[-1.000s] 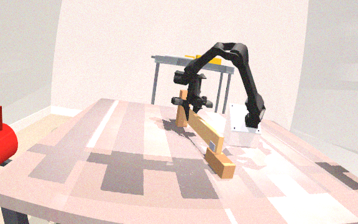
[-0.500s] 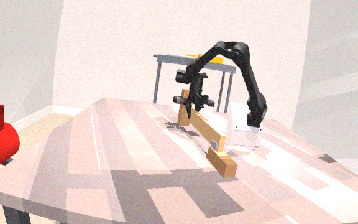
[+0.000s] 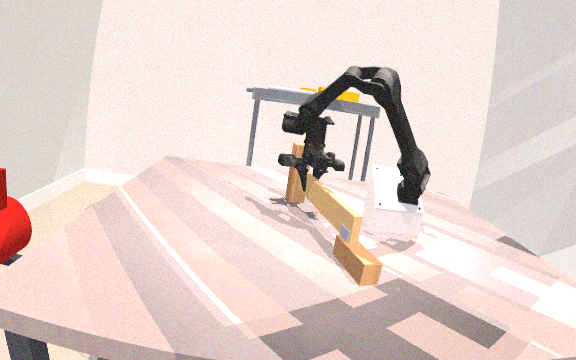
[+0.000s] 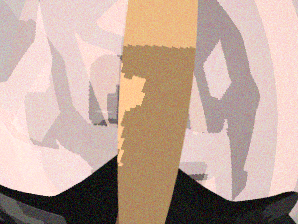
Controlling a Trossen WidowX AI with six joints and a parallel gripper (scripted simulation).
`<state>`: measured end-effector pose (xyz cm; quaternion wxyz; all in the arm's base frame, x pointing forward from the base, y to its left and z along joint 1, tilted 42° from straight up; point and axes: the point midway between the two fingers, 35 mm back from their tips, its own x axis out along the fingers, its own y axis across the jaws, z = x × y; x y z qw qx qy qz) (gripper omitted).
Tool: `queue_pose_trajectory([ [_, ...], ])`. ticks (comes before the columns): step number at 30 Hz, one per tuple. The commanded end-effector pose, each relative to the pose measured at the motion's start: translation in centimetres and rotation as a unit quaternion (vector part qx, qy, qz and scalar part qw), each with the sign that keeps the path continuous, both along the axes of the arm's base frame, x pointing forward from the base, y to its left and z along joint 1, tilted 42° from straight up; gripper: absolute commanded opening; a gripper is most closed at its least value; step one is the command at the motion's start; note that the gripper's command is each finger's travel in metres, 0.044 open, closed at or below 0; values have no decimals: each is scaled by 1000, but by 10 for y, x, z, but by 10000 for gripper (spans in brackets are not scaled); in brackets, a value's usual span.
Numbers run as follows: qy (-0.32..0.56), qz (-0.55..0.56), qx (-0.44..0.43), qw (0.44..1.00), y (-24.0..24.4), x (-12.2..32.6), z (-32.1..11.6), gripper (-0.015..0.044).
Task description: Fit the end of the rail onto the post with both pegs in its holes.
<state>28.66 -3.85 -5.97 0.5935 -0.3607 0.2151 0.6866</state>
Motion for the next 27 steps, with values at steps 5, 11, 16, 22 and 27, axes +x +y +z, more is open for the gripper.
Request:
queue_pose_trajectory([
  [5,-3,-3,-2,1000,-5,3,-1,0],
  [11,-3,-3,-2,1000,-6,3,-2,0],
  [16,-3,-3,-2,1000,-7,3,-3,0],
  [22,-3,-3,-2,1000,-9,4,-4,0],
  [27,-4,-3,-2,1000,-10,4,-5,0],
])
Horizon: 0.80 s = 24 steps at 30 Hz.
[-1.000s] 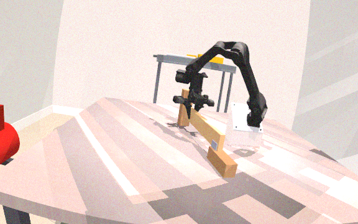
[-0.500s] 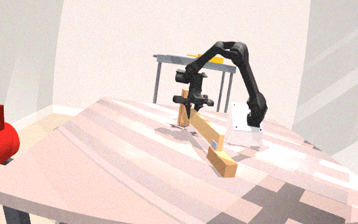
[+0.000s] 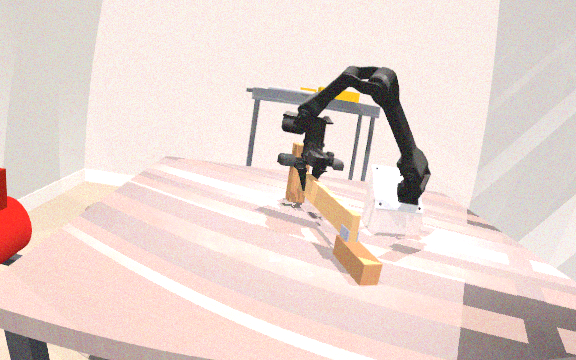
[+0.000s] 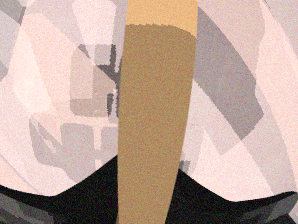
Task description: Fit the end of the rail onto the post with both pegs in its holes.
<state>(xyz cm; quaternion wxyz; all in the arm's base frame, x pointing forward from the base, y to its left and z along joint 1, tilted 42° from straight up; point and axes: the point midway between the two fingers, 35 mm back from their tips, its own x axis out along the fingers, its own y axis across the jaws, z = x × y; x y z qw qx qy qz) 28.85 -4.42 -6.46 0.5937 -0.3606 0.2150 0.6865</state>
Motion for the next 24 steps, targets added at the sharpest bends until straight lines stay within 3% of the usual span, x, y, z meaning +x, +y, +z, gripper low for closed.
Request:
queue_pose_trajectory([
  [1,-3,-3,-2,1000,-4,2,0,0],
  [17,-4,-3,-2,1000,-8,3,-3,0],
  [24,0,0,0,1000,-3,1,-3,184],
])
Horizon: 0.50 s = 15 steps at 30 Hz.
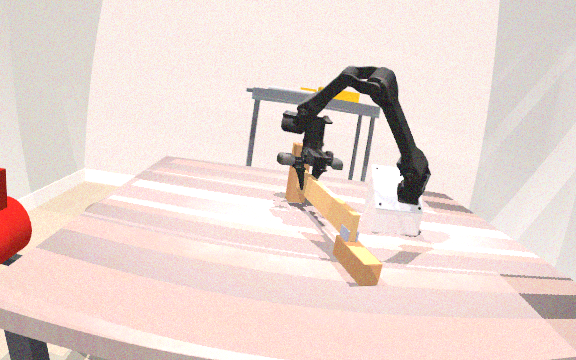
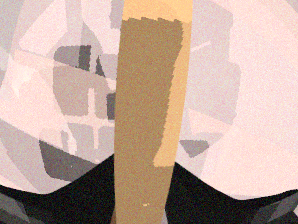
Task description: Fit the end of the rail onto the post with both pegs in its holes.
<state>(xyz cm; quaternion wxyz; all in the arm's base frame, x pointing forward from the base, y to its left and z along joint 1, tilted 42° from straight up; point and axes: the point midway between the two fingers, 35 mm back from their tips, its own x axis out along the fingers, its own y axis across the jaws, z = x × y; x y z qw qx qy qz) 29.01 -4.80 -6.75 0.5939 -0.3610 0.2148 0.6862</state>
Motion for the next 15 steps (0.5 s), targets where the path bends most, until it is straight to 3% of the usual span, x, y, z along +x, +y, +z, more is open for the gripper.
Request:
queue_pose_trajectory([
  [1,0,0,0,1000,1,0,0,210],
  [10,0,0,0,1000,1,0,0,440],
  [15,0,0,0,1000,1,0,0,440],
])
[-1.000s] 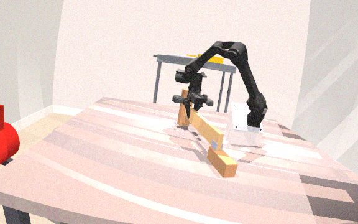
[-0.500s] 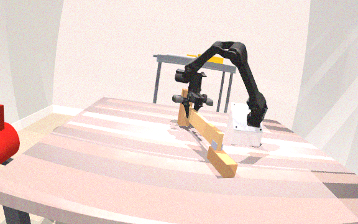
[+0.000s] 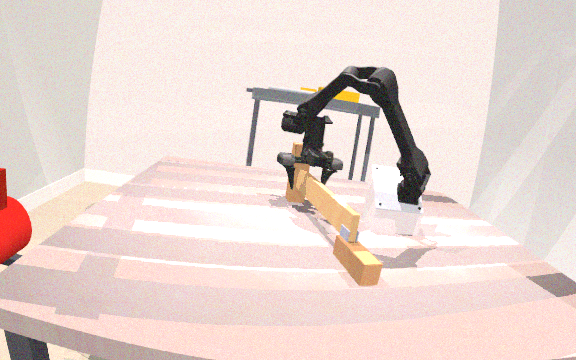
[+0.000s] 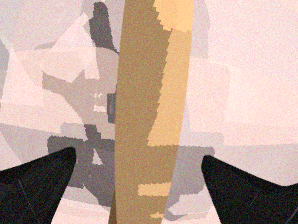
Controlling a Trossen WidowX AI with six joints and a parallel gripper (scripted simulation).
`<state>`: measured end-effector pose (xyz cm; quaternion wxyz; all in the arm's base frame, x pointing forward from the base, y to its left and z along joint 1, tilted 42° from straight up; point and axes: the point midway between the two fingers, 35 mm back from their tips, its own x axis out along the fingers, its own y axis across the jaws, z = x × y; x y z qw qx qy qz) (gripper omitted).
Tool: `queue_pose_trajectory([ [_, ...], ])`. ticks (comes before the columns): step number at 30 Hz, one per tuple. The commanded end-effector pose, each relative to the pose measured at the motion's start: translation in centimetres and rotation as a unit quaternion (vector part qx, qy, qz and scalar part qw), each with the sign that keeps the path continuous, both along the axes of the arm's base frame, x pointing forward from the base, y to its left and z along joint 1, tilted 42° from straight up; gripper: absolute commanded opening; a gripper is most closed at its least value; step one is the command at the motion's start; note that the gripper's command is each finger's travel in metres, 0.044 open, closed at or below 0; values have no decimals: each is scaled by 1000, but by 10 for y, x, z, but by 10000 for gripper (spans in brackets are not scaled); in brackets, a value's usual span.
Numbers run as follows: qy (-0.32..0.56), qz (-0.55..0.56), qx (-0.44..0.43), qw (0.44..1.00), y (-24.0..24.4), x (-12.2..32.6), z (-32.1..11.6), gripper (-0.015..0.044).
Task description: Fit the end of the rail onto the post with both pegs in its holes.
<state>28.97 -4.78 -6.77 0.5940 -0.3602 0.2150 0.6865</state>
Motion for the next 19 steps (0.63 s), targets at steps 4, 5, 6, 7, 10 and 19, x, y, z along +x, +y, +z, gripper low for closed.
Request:
queue_pose_trajectory([
  [4,-2,-2,-2,1000,2,-5,33,440],
  [5,-3,-2,-2,1000,2,-6,39,440],
  [6,-3,-3,-2,1000,2,-7,42,440],
  [7,-3,-3,-2,1000,2,-7,42,440],
  [10,-3,-3,-2,1000,2,-7,42,440],
  [19,-3,-3,-2,1000,2,-7,42,440],
])
